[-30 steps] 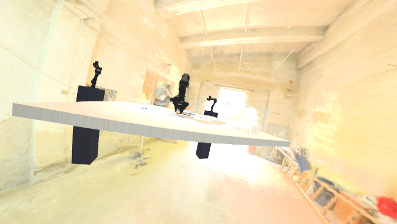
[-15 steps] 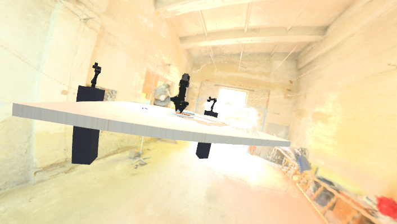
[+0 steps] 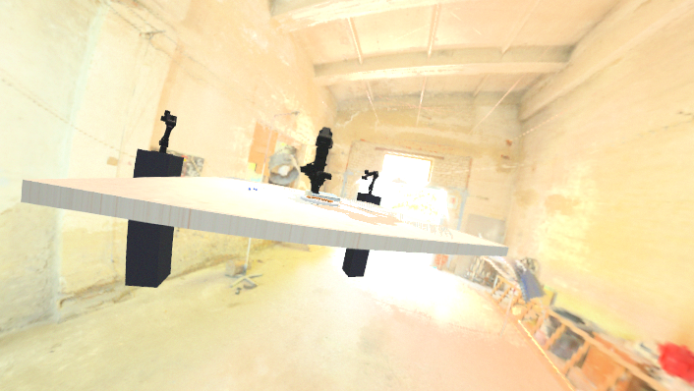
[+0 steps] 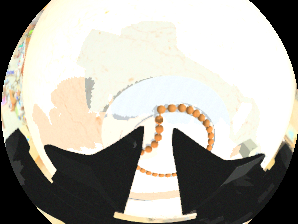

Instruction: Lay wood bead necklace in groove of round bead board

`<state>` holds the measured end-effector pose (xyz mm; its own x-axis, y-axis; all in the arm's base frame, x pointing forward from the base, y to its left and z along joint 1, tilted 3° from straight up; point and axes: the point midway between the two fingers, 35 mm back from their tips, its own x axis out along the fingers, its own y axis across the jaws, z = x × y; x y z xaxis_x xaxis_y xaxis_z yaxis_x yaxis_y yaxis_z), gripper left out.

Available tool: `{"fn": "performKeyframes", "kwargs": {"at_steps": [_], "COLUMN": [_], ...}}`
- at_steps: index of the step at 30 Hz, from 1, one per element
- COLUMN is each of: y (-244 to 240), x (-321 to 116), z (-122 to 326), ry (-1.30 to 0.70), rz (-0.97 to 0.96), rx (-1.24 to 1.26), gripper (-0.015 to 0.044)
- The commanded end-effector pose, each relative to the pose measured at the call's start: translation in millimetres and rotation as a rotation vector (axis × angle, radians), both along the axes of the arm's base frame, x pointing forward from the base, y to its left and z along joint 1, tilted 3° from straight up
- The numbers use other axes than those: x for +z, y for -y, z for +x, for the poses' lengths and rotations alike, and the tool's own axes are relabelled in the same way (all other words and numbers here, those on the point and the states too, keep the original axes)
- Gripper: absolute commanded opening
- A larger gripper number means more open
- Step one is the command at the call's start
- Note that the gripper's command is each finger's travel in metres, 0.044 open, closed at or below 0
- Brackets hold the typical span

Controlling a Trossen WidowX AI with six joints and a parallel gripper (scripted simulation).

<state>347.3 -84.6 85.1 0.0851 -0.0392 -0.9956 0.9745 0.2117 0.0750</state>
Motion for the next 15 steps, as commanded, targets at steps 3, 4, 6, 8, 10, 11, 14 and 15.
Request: {"fn": "performKeyframes", "kwargs": {"at_steps": [3,4,6,8,10,11,14,15], "y": [0,0,0,0,0,0,0,0], "x": [-3,-5,-8,-12,-15,-17,-22,-23], "z": [1,1,1,1,1,1,1,1], "ry": [0.003,0.002,0.001,0.0,-0.001,-0.001,-0.003,-0.003], "rz": [0.0,0.0,0.0,0.001,0.001,0.002,0.002,0.003], "rx": [-0.001,-0.001,-0.002,-0.003,-0.003,-0.004,-0.005,-0.005], "gripper": [0.012,0.012,0.012,0.012,0.012,0.012,0.012,0.012]}}
